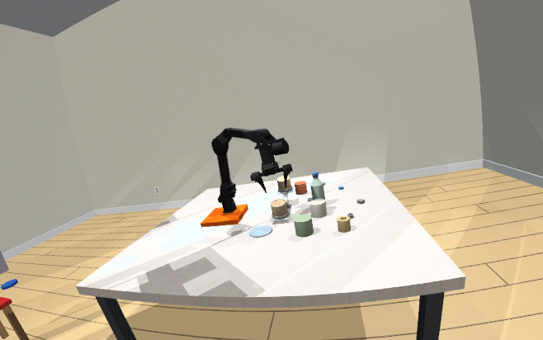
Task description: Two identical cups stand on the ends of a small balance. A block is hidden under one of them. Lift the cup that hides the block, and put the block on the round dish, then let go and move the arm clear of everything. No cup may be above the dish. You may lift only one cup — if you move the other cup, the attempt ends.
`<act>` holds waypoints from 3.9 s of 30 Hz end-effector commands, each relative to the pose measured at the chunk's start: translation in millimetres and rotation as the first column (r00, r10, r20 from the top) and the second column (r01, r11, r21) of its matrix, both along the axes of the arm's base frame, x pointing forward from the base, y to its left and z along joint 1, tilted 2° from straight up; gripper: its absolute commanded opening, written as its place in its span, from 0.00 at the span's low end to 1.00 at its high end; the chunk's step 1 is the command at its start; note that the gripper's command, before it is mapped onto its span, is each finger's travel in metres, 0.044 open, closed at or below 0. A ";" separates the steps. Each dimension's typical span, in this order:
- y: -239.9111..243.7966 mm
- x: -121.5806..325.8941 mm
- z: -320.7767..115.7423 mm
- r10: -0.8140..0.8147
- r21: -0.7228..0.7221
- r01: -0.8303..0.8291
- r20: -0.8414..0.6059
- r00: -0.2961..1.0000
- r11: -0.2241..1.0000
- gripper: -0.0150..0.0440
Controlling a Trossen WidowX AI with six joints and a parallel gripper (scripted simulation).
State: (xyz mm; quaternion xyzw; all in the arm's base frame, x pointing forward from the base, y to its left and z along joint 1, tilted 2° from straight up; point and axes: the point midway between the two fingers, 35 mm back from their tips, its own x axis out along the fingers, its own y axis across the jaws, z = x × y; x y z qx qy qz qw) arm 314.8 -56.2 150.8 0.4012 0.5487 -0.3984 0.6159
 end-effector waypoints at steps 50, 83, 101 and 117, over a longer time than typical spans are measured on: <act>-19.2 9.4 -89.8 -0.163 0.021 0.165 -0.071 0.984 0.986 1.00; -19.5 12.6 -78.4 -0.163 0.021 0.165 -0.070 0.984 0.986 0.25; -19.5 15.8 -55.3 -0.163 0.021 0.165 -0.070 0.984 0.986 0.25; -19.1 17.0 -34.6 -0.163 0.021 0.165 -0.070 0.984 0.986 0.25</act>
